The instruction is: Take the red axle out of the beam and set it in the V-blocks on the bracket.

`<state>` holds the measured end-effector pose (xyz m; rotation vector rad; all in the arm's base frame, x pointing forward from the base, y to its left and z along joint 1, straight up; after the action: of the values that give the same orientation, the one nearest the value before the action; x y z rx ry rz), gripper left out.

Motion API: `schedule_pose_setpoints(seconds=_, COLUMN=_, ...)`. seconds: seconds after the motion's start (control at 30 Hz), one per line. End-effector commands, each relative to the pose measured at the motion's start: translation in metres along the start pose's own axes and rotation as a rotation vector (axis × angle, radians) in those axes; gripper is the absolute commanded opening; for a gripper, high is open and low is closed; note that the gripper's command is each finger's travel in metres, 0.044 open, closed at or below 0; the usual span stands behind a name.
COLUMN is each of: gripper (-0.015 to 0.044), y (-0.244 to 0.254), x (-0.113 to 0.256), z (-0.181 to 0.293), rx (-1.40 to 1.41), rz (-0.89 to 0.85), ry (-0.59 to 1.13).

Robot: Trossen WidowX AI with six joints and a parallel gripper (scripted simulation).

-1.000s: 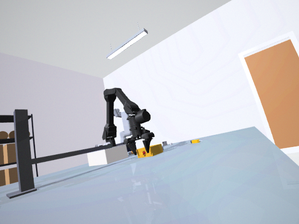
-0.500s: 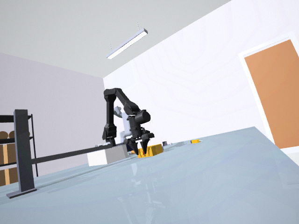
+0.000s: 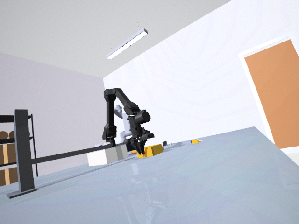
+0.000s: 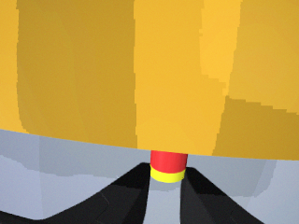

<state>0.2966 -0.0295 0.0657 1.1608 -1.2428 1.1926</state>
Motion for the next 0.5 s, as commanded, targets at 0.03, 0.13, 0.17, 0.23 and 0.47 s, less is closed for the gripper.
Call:
schedule_pose_setpoints(seconds=0.03, gripper=0.0000, y=0.000, x=0.000, z=0.001, rx=0.000, rz=0.001, ry=0.000)
schedule_pose_setpoints(seconds=0.13, gripper=0.0000, y=-0.001, x=0.000, z=0.004, rx=0.000, rz=0.001, ry=0.000)
schedule_pose_setpoints(seconds=0.17, gripper=0.0000, y=-0.001, x=0.000, z=0.005, rx=0.000, rz=0.001, ry=0.001)
schedule_pose_setpoints(seconds=0.23, gripper=0.0000, y=-0.002, x=0.000, z=0.008, rx=0.001, rz=0.001, ry=0.001)
schedule_pose_setpoints(seconds=0.47, gripper=0.0000, y=-0.004, x=0.000, z=0.019, rx=0.001, rz=0.001, ry=0.002)
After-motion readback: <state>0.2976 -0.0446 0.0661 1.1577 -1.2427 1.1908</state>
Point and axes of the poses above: the point midway between the two fingers, 35 mm back from their tips, its own x axis back along the fingers, its own y axis across the jaws, z = x × y, the point moved 10 cm from there along x, back along the fingers, and after that the axes turned 3 degrees about -x, right-handed, at the moved point
